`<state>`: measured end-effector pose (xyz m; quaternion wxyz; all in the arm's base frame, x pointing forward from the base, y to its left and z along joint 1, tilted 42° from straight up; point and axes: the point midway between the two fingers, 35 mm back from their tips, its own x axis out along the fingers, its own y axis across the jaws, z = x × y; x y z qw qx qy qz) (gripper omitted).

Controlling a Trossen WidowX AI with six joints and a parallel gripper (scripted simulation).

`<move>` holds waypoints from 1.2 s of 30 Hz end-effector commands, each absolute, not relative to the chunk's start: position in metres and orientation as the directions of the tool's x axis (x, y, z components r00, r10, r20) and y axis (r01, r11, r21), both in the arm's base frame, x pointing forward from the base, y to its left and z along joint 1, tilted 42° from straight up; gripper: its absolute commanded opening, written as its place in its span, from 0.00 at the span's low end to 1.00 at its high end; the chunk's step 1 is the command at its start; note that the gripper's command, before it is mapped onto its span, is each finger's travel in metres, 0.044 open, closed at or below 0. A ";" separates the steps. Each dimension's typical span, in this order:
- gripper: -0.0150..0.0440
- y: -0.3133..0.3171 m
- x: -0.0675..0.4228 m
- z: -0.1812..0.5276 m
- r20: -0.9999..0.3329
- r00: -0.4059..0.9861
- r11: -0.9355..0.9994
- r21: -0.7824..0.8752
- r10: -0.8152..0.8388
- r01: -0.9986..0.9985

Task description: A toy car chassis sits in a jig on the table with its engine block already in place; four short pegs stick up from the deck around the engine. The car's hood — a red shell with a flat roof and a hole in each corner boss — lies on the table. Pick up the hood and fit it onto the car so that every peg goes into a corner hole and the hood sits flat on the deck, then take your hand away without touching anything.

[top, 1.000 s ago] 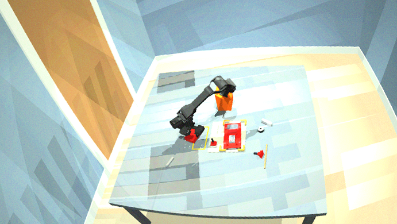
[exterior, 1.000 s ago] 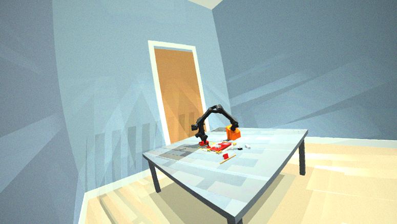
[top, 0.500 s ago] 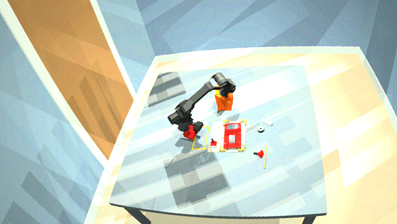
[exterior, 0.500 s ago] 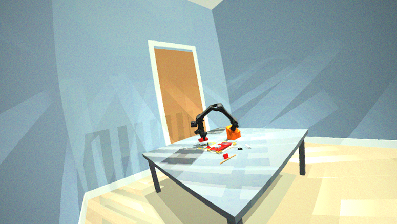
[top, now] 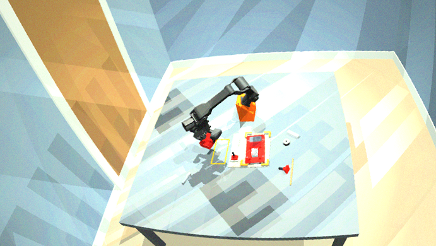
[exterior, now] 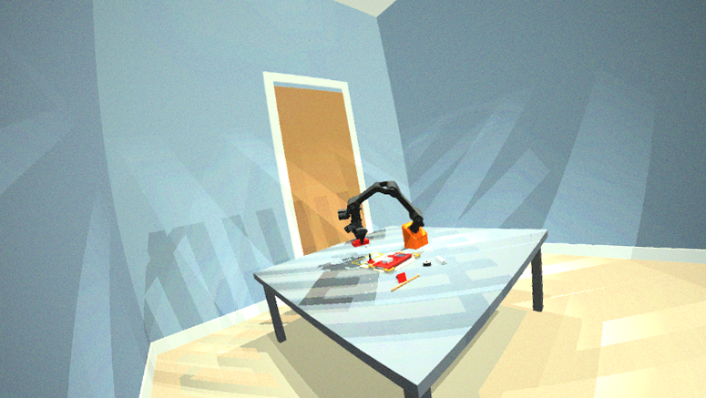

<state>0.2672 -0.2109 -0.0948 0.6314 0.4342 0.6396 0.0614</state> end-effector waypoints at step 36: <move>0.25 -0.157 0.318 -0.011 -0.769 0.173 0.702 0.634 0.615 0.324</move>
